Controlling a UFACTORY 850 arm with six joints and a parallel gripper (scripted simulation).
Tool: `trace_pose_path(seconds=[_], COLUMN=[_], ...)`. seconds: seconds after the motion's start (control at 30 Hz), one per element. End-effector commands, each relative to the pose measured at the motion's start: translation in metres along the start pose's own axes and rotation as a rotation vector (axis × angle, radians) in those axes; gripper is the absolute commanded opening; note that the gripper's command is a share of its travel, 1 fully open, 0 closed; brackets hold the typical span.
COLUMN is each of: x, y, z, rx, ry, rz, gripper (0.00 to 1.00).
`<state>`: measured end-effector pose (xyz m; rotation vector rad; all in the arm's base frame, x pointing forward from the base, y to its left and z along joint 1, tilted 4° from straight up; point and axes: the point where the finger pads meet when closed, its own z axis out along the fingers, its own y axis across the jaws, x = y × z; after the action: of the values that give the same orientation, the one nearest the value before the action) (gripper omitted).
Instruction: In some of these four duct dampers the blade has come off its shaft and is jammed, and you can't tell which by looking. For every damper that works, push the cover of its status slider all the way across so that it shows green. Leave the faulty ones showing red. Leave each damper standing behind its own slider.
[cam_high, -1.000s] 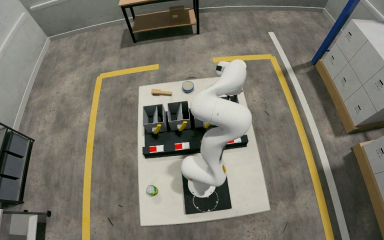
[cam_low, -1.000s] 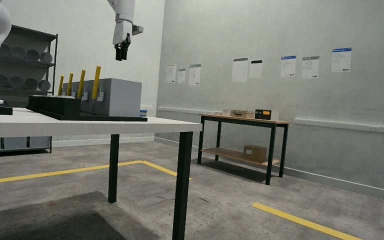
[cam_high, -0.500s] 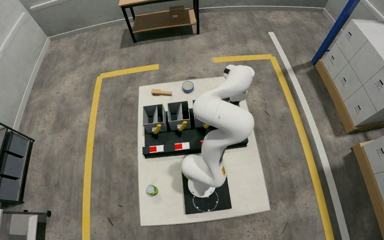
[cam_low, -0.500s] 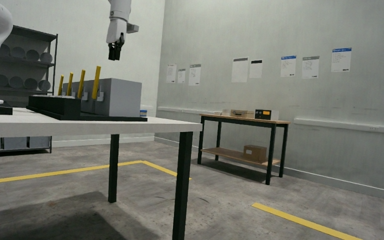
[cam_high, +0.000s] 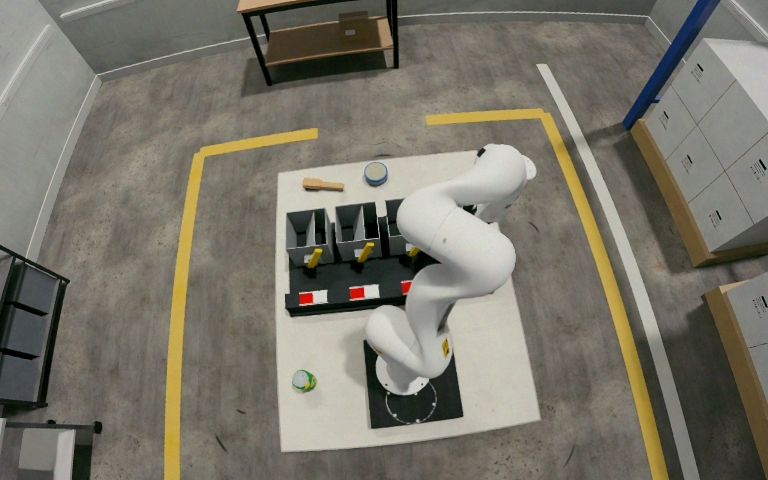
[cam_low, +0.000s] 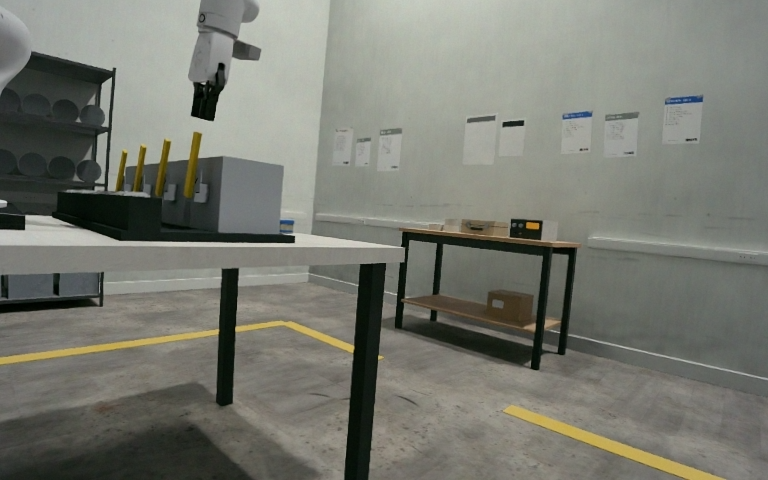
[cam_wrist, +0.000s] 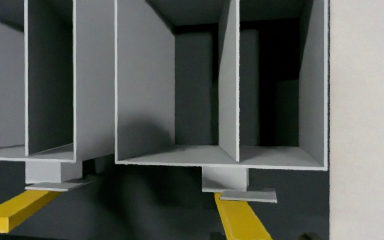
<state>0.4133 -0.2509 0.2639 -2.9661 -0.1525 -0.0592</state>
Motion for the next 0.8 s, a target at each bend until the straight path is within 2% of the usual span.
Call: trace_pose_path(seconds=[0.0, 0.47, 0.77], x=[-0.004, -0.004, -0.004], y=[0.0023, 0.0023, 0.0023], z=[-0.0004, 0.0003, 0.0077], rx=[0.011, 0.011, 0.011], ry=[0.003, 0.003, 0.003], rz=[-0.003, -0.003, -0.003], gripper=[0.39, 0.39, 0.39])
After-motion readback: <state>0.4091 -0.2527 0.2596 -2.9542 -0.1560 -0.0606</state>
